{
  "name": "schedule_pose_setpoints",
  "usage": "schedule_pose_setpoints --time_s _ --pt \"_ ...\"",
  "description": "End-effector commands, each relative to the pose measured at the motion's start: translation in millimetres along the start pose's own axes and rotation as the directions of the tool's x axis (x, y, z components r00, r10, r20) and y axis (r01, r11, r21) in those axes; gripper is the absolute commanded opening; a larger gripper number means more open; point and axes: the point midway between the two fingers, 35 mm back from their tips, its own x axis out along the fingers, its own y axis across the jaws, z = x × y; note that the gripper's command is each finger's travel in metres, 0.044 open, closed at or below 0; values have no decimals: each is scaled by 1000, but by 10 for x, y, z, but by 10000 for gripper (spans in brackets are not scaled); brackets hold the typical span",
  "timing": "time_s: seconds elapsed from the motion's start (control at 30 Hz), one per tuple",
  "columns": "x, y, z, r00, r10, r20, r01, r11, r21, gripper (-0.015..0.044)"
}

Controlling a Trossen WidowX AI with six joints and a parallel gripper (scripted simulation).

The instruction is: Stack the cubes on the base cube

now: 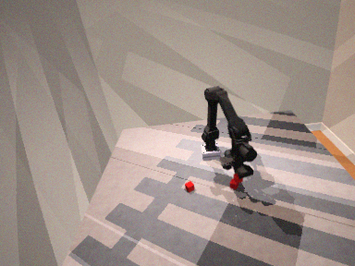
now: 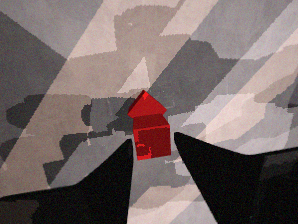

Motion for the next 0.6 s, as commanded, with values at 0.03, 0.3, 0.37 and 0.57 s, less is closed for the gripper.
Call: schedule_pose_setpoints --time_s 0.03,0.3,0.37,0.57 --pt "-97 11 0 1000 4 0 -4 1000 -1 205" --pt "-221 11 0 1000 4 0 -4 1000 -1 205" --pt "-235 11 0 1000 4 0 -4 1000 -1 205" --pt "-225 17 75 1000 4 0 -4 998 -56 265"
